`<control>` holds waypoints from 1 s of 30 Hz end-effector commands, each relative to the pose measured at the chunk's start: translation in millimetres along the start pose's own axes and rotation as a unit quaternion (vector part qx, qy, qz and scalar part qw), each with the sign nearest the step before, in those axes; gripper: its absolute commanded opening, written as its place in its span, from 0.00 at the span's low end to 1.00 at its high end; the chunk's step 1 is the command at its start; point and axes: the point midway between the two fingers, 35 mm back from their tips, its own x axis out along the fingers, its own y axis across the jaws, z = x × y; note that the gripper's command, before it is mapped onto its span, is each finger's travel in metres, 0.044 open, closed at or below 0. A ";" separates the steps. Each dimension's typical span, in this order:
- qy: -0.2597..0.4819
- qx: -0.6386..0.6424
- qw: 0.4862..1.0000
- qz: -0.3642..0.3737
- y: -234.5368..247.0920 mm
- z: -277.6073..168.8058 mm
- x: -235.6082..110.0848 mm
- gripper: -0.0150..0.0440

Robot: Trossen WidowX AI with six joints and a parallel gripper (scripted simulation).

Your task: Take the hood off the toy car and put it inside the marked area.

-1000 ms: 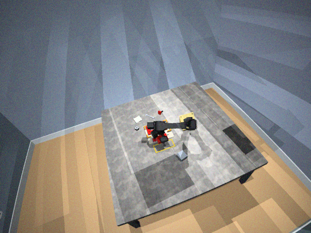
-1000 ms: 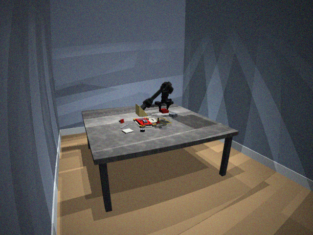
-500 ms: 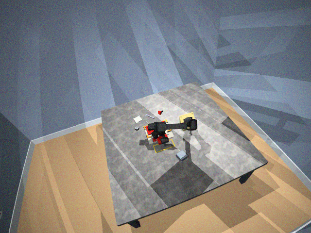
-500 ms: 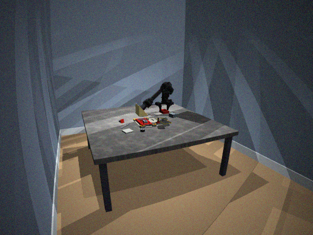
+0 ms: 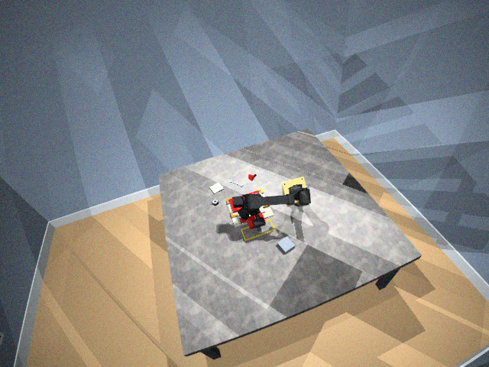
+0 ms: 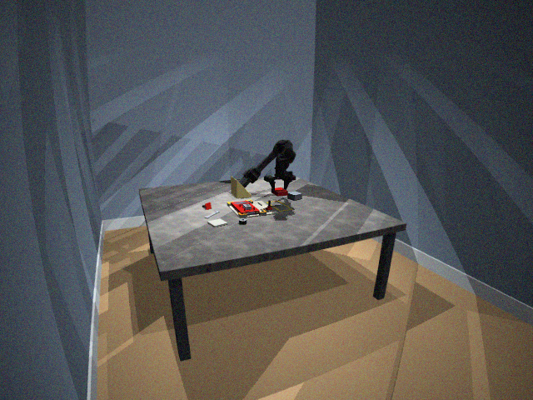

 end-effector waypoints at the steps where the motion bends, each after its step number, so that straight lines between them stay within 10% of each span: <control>1: 0.000 0.002 1.000 0.002 0.8 -0.9 3.6 0.25; 30: 0.000 0.002 1.000 0.002 1.3 -0.7 28.1 0.25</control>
